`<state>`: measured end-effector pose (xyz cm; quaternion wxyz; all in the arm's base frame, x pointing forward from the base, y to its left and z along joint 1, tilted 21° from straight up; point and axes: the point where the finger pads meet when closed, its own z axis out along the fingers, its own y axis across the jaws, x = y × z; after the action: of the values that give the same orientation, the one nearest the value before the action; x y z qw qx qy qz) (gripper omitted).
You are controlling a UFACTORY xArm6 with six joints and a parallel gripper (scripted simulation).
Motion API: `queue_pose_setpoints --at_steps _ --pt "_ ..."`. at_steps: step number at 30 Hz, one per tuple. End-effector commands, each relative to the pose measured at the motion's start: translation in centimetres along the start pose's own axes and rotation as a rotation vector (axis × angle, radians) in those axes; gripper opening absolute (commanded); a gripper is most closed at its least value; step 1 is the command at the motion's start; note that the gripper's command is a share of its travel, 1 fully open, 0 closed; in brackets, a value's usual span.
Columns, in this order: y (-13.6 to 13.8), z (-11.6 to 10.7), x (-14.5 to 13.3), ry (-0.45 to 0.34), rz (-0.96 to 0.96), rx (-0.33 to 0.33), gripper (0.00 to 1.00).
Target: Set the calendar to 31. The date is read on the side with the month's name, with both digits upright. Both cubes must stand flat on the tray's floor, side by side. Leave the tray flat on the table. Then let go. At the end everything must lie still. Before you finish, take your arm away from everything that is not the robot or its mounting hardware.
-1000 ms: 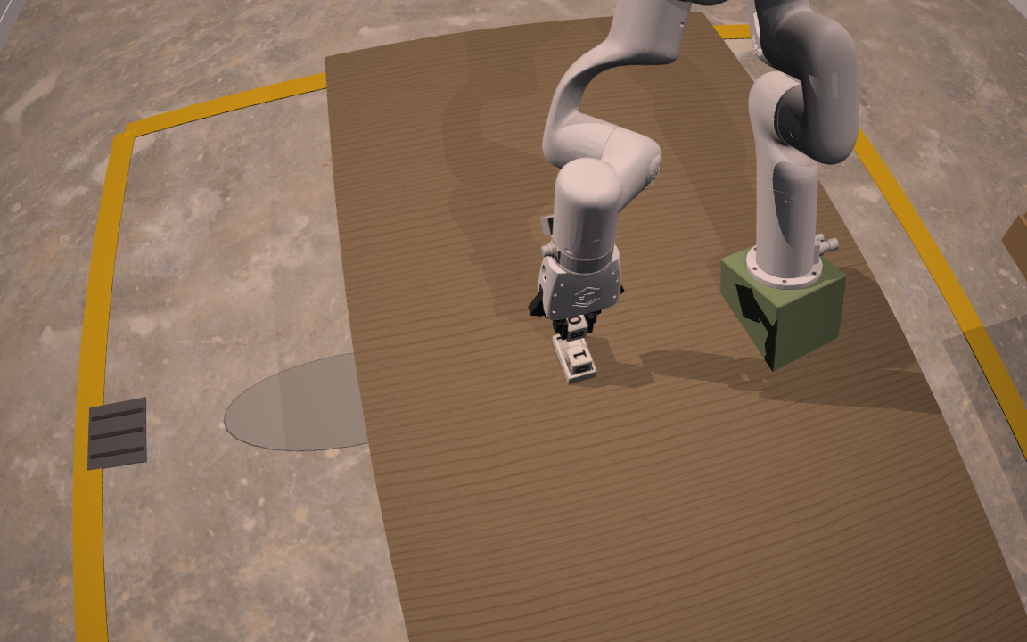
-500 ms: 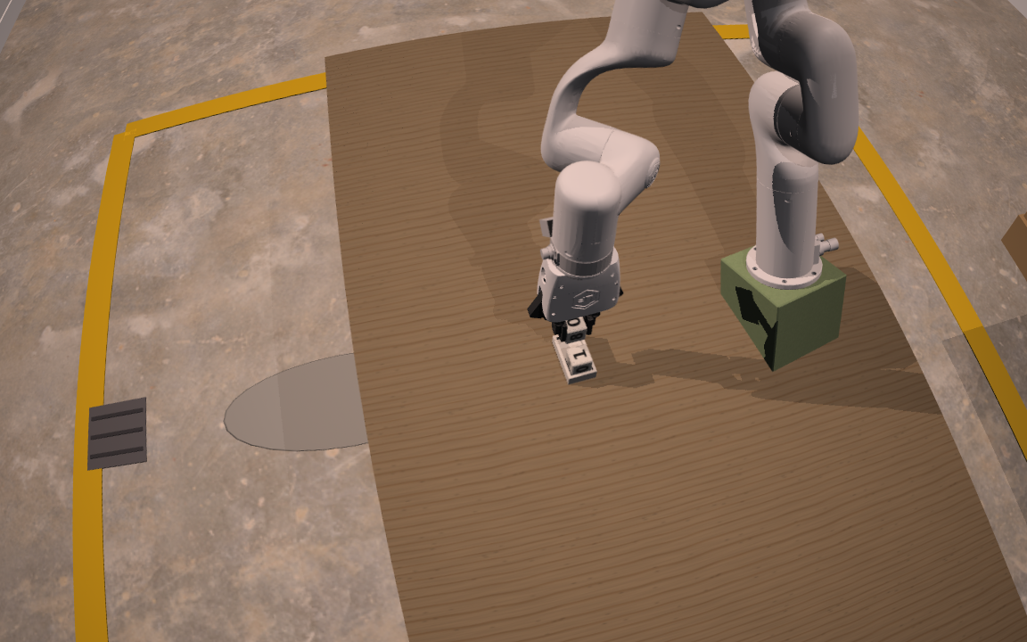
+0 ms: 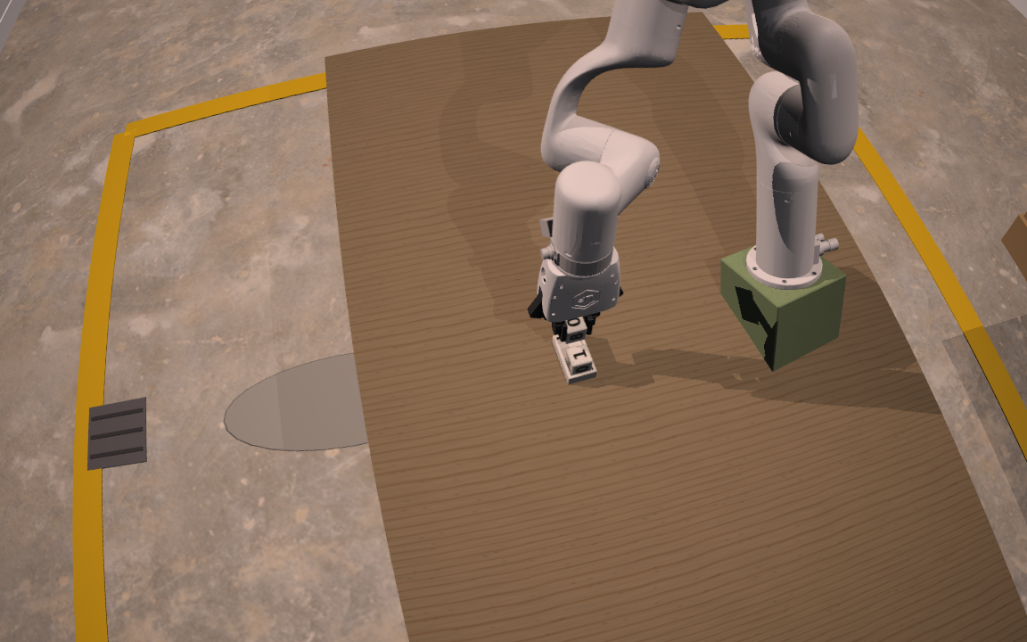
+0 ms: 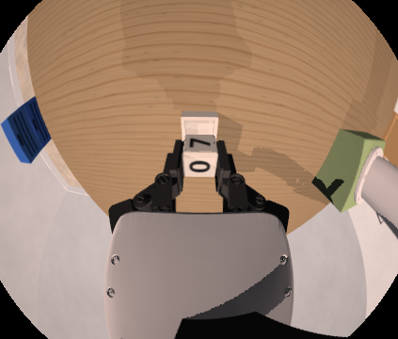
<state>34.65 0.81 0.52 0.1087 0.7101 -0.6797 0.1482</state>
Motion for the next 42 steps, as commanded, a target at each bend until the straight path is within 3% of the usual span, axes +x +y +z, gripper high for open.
queue_pose_setpoints --at_steps 1,42 --pt "-0.1 -0.1 0.0 -0.001 0.001 0.003 0.27" --pt "-0.1 1.7 0.0 -0.001 0.001 0.003 0.27"
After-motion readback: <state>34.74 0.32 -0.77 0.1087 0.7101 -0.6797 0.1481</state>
